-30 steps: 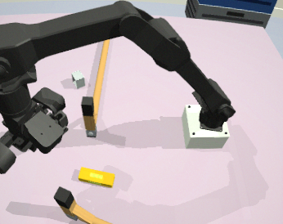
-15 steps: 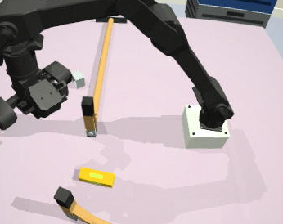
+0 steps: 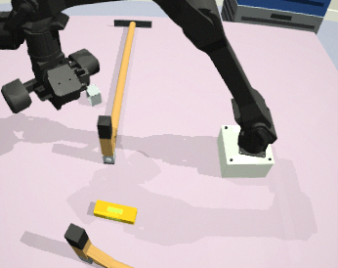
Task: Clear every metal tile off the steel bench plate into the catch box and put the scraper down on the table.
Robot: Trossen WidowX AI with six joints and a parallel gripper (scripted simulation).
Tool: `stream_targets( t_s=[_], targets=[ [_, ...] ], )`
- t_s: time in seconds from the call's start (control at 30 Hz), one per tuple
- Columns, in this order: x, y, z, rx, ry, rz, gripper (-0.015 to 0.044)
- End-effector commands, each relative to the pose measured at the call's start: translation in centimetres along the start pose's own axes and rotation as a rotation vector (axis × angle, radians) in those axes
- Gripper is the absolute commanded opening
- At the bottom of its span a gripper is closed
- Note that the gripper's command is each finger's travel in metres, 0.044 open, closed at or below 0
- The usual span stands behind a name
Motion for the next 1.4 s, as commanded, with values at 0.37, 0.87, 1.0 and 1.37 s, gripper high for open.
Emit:
stream_targets(
  t_s=[0.37, 0.87, 1.0, 1.37],
  targets=[
    [-0.3, 3.9, 6.2, 0.168, -0.011, 0.002, 0.0000],
    [-0.6, 6.7, 13.2, 0.349, -0.027, 0.004, 0.0000],
    [-0.7, 7.2, 15.1, 0.397, -0.030, 0.004, 0.0000],
    [-1.0, 7.9, 20.4, 0.530, -0.040, 0.005, 0.0000]
  ],
)
Point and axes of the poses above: the point midway between the two fingers, 35 mm back from their tips, its own x axis out along the fingers, its own z axis across the jaws, y = z × x, the point moved 1 cm from there along -x, back along the fingers
